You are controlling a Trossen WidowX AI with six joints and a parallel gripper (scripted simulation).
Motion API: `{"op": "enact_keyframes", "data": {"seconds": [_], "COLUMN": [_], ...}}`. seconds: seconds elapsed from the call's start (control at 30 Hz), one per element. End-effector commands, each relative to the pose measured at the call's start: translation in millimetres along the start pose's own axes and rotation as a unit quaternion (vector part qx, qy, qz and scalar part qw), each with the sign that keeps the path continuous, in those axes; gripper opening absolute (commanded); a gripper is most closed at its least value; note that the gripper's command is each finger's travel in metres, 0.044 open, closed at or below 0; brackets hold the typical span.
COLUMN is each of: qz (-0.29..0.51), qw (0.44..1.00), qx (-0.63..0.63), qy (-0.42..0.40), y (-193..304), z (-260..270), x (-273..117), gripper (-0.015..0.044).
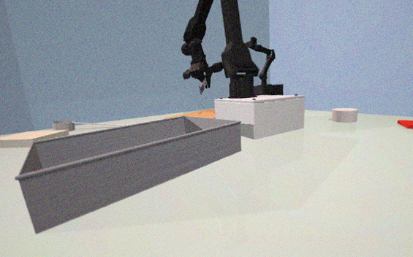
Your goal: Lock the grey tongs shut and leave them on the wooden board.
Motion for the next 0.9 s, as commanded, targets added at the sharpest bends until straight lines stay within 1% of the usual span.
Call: {"op": "enact_keyframes", "data": {"seconds": [0.0,0.4,0.87], "qz": [-0.050,-0.200,-0.202], "qw": [0.999,0.979,0.978], "qx": [0.007,0.044,0.044], "qy": [0.003,0.010,0.010], "y": [11.4,36.4,35.7], "z": [1.4,13.3,12.7], "x": [-5.7,-20.8,-17.2], "gripper": [-0.0150,-0.0150,-0.0150]}}
Point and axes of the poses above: the point midway between the two fingers, 35 mm back from their tips, its own x axis out along the fingers, its own z axis across the jaws, y = z × x, the point moved 7 cm from there along -x, back along the fingers, and after that the axes turned 9 degrees about x, right-handed, at the moved point
